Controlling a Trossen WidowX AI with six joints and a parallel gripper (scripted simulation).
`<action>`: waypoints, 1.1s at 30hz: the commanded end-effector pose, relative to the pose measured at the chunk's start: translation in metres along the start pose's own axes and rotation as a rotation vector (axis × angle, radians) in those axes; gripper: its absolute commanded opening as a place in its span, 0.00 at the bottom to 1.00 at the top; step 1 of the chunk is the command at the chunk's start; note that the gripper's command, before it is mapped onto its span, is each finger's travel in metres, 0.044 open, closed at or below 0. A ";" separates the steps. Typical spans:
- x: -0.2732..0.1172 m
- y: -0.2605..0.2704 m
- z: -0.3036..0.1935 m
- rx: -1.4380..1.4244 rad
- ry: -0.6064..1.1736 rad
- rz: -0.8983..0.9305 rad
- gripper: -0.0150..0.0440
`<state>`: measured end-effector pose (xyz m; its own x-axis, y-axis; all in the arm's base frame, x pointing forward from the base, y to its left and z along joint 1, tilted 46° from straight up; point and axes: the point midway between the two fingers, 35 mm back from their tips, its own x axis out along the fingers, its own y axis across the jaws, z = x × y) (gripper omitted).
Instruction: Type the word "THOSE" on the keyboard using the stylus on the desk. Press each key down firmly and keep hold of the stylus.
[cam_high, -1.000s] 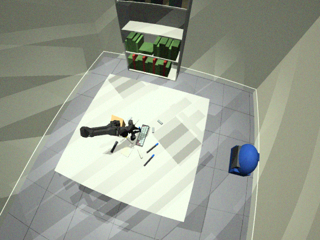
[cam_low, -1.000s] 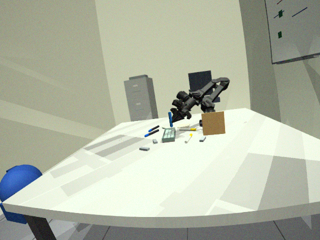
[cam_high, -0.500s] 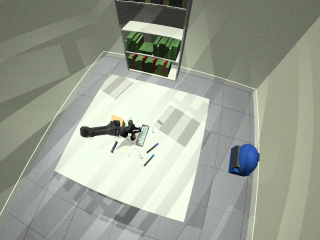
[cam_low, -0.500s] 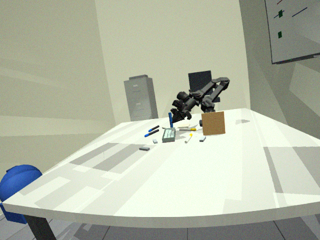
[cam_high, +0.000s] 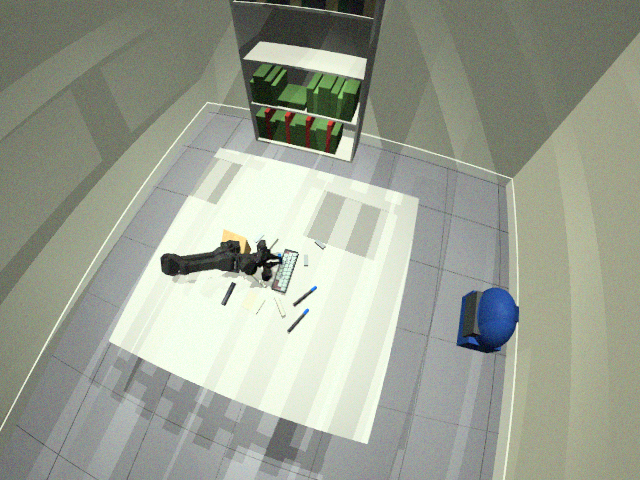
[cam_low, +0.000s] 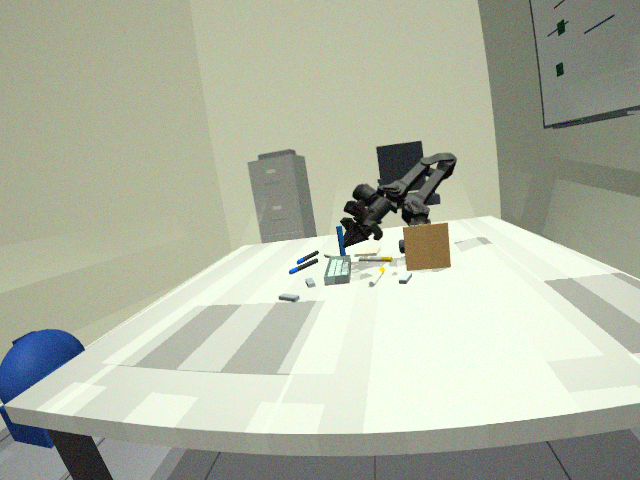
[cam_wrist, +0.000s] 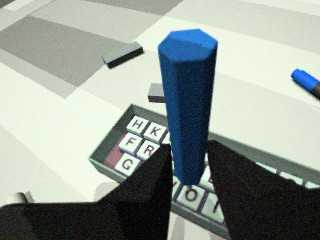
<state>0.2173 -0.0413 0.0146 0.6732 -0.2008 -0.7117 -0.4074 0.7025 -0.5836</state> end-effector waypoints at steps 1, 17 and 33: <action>0.001 -0.001 0.002 -0.004 -0.005 0.000 0.39; 0.000 -0.002 0.001 -0.004 -0.005 0.000 0.39; 0.001 -0.001 -0.002 -0.004 -0.005 0.000 0.39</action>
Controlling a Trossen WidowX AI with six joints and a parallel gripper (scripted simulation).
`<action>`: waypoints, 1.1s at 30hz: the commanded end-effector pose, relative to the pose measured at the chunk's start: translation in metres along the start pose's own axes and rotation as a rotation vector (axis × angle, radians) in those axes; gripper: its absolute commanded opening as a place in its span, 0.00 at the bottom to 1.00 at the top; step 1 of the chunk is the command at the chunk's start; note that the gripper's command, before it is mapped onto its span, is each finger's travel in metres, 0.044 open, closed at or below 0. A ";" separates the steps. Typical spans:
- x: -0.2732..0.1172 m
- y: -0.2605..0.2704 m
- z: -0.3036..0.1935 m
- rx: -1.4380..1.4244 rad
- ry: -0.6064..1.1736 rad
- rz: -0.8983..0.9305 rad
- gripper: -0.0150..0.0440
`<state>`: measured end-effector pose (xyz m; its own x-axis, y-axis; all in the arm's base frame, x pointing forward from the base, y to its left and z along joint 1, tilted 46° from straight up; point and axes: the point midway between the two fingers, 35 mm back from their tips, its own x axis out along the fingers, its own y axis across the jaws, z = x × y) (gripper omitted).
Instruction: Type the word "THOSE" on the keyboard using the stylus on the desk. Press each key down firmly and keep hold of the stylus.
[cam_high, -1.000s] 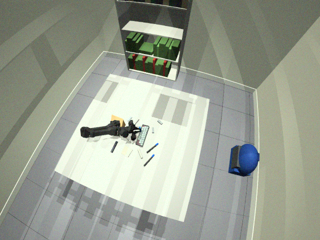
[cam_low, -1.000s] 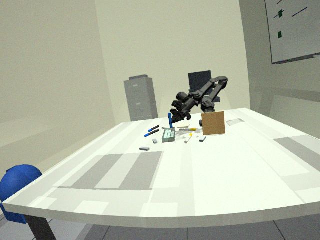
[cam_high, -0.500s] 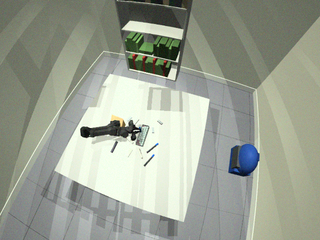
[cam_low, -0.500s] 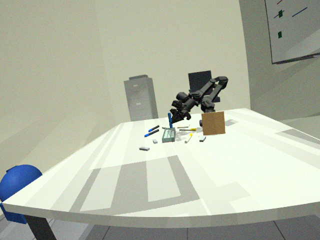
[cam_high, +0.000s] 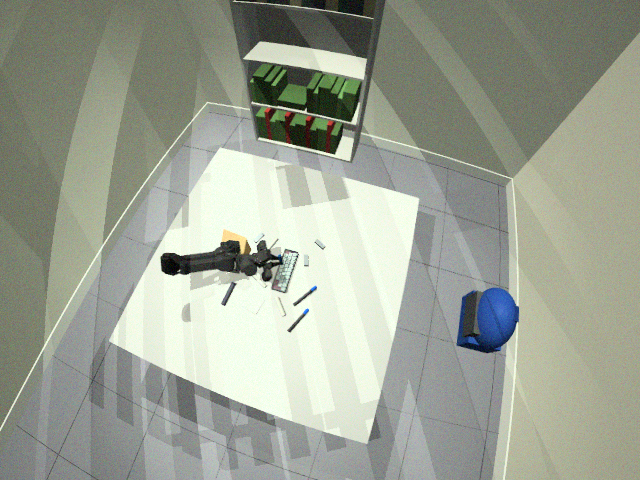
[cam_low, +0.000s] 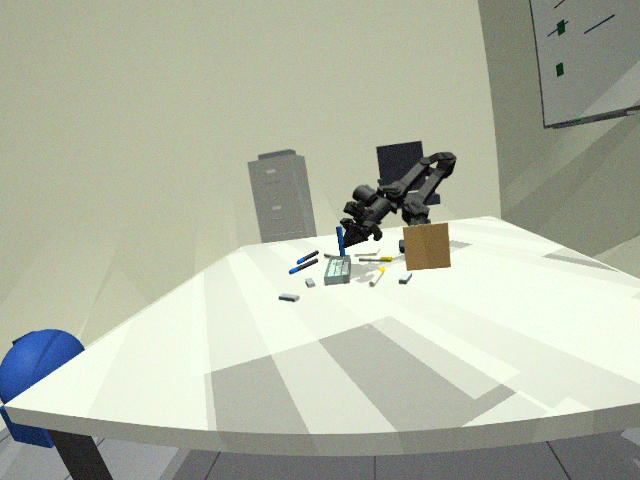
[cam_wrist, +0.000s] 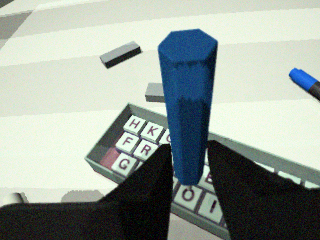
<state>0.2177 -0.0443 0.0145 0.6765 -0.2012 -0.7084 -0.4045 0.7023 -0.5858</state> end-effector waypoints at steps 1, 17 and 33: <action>0.000 0.001 -0.001 -0.005 -0.002 0.003 0.39; 0.004 0.001 -0.007 -0.005 -0.002 0.003 0.39; 0.007 0.001 -0.013 -0.006 -0.002 0.003 0.39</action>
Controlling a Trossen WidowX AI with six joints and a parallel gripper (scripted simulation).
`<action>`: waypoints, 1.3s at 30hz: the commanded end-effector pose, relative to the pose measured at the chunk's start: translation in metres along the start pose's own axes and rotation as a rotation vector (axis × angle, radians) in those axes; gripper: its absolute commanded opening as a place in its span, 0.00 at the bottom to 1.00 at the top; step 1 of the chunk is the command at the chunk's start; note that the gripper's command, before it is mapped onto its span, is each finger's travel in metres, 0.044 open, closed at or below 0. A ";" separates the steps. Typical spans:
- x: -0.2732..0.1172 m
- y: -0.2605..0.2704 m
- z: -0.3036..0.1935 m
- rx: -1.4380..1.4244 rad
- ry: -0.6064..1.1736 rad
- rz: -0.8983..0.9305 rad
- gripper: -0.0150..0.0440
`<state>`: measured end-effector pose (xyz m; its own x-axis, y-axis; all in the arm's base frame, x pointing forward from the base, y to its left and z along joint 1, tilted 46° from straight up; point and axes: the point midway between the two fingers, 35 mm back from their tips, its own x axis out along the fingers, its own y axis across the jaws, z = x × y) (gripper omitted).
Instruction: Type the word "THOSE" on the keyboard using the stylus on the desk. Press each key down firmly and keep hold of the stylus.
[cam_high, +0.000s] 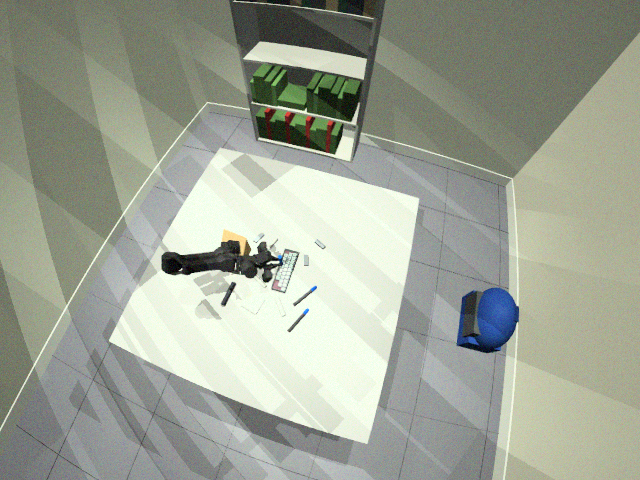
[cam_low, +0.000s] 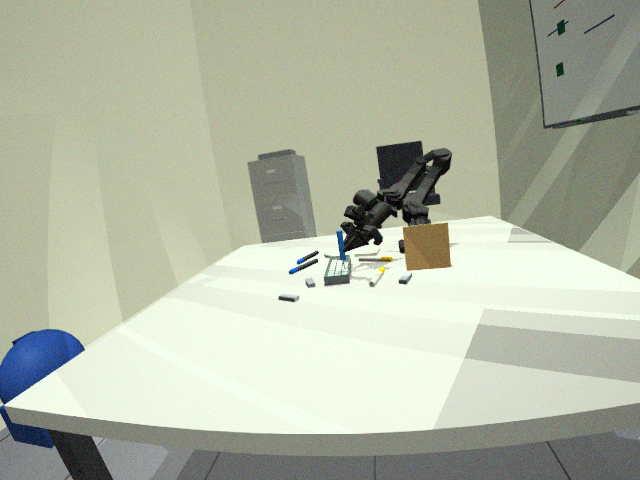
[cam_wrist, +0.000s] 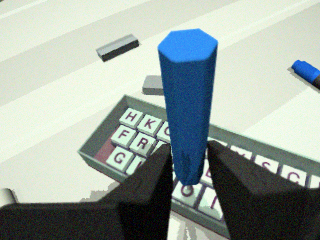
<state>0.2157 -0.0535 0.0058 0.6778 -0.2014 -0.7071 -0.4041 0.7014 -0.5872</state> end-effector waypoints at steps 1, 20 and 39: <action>0.001 0.002 -0.002 -0.005 -0.001 0.005 0.39; 0.001 0.002 -0.002 -0.005 0.000 0.005 0.39; -0.016 0.004 0.027 -0.010 -0.004 0.009 0.40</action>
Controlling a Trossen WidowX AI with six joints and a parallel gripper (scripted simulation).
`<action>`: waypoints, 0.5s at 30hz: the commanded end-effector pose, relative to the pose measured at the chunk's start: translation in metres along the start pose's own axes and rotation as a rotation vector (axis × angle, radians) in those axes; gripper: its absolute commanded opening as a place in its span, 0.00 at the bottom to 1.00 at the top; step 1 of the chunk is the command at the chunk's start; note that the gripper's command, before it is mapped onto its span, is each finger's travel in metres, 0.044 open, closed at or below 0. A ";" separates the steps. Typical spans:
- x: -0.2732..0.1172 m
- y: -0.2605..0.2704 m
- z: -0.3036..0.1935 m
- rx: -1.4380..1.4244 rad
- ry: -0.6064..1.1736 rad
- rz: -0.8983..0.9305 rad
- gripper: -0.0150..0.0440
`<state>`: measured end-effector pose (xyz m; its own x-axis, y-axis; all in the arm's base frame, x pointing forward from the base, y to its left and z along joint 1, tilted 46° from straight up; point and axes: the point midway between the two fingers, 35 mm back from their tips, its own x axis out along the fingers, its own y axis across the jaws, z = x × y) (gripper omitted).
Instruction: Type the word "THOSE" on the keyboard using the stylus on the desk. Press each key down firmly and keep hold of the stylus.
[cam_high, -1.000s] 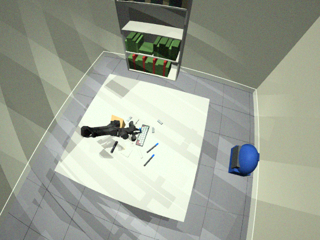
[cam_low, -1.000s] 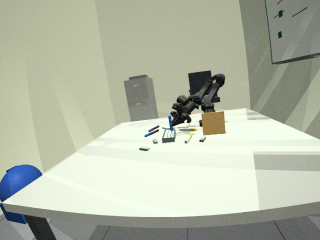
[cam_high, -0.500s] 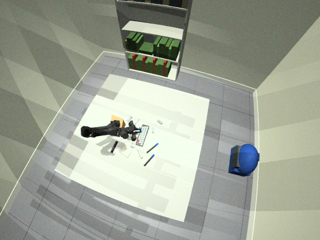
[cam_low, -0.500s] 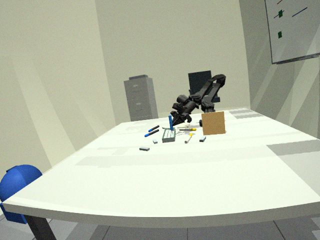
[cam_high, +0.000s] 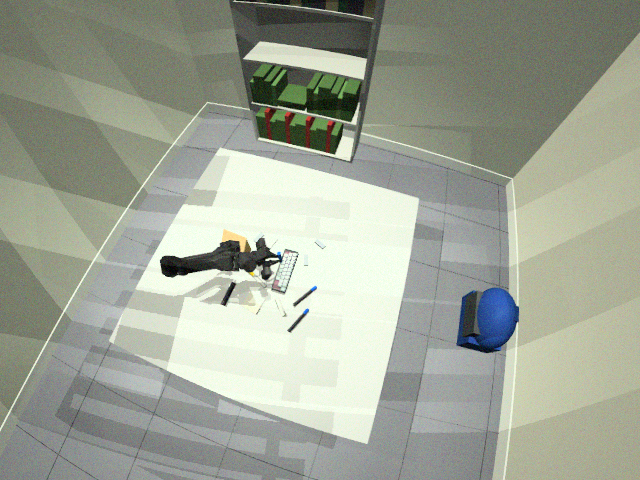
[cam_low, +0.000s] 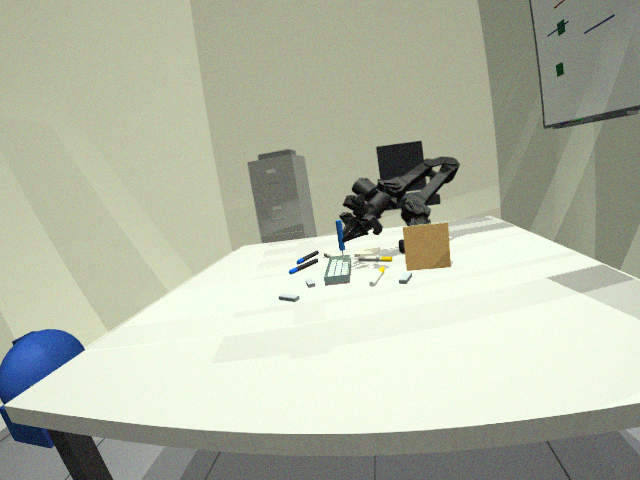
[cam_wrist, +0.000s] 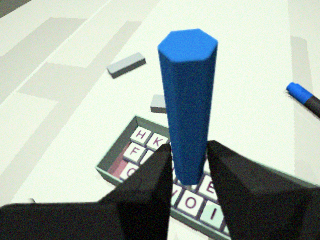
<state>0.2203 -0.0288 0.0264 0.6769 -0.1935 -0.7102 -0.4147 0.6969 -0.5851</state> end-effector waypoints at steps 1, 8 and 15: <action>0.000 0.000 -0.001 -0.001 0.000 0.001 0.39; 0.001 -0.004 0.001 0.000 0.001 0.001 0.25; 0.004 -0.030 0.006 0.002 0.002 0.001 0.25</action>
<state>0.2302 -0.0393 0.0342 0.6697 -0.1956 -0.7164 -0.4158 0.7006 -0.5800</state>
